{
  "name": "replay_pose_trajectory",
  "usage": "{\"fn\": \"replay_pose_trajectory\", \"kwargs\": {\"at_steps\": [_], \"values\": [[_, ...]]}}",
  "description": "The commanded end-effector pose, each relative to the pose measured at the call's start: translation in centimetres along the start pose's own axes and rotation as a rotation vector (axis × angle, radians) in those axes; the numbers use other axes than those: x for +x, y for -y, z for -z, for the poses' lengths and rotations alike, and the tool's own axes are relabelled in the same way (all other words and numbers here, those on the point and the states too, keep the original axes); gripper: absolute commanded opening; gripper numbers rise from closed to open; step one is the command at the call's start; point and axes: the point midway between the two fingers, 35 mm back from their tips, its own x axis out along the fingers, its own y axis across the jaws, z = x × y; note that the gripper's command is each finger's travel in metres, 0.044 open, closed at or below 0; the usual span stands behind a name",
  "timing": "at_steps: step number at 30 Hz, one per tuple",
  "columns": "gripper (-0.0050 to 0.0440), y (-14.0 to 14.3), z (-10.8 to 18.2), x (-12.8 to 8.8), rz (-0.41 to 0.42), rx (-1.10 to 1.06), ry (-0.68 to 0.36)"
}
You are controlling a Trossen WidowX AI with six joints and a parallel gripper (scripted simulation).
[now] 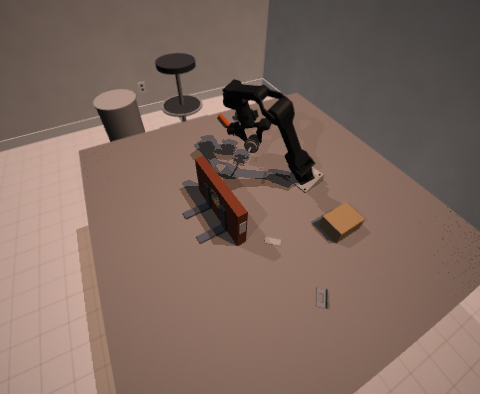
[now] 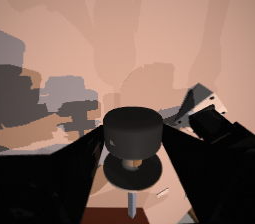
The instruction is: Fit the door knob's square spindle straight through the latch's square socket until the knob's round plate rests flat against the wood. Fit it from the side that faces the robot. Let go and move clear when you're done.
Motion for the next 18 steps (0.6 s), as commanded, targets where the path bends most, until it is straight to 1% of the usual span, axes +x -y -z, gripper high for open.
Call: {"fn": "replay_pose_trajectory", "kwargs": {"at_steps": [1,7,18], "values": [[0.0,0.0,0.1,0.0,0.0,-0.005,0.001],[0.0,-0.1,0.8,-0.1,-0.003,0.005,0.014],[0.0,-0.6,6.1,-0.6,-0.046,0.149,0.083]]}}
